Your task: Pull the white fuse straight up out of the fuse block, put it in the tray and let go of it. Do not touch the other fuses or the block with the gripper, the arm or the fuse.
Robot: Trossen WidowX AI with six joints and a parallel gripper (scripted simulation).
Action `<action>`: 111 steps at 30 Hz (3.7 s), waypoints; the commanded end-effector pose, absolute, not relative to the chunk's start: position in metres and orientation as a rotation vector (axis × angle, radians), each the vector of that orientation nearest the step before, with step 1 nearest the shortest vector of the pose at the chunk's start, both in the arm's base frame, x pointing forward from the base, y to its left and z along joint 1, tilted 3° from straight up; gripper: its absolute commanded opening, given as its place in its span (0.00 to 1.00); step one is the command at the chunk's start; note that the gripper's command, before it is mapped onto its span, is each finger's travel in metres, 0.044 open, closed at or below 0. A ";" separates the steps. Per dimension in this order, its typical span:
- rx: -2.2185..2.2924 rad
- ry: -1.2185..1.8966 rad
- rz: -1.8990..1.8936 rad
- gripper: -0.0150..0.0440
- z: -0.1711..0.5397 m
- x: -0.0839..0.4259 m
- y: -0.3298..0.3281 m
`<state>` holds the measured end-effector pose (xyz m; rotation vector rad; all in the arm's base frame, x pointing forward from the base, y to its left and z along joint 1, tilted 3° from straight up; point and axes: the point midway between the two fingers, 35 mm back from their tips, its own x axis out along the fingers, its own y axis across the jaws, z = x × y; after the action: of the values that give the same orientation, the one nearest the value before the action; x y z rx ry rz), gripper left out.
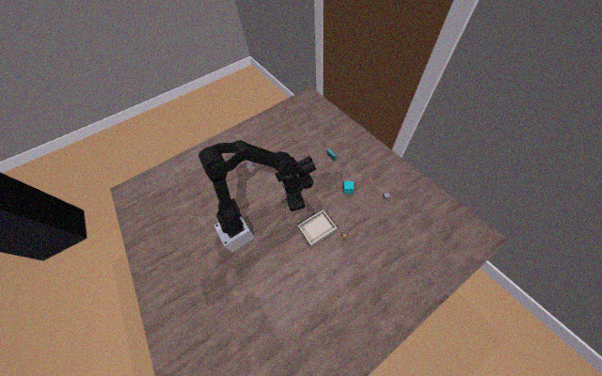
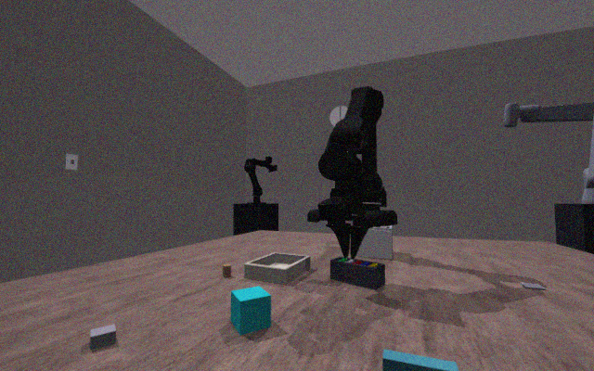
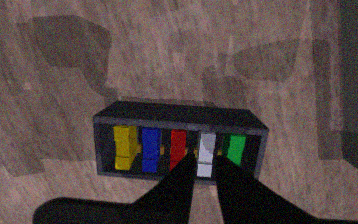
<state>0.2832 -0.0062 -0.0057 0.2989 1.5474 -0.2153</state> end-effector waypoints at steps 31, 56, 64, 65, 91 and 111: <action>0.298 1.551 -0.215 0.33 -0.017 0.282 -0.006; 0.297 1.551 -0.215 0.25 -0.011 0.283 -0.006; 0.296 1.551 -0.215 0.25 -0.007 0.283 -0.006; 0.296 1.550 -0.216 0.25 -0.006 0.283 -0.006; 0.295 1.550 -0.217 0.25 0.006 0.283 -0.007; 0.294 1.550 -0.218 0.25 0.016 0.283 -0.008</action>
<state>0.2832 -0.0070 0.0143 0.3008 1.5482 -0.2175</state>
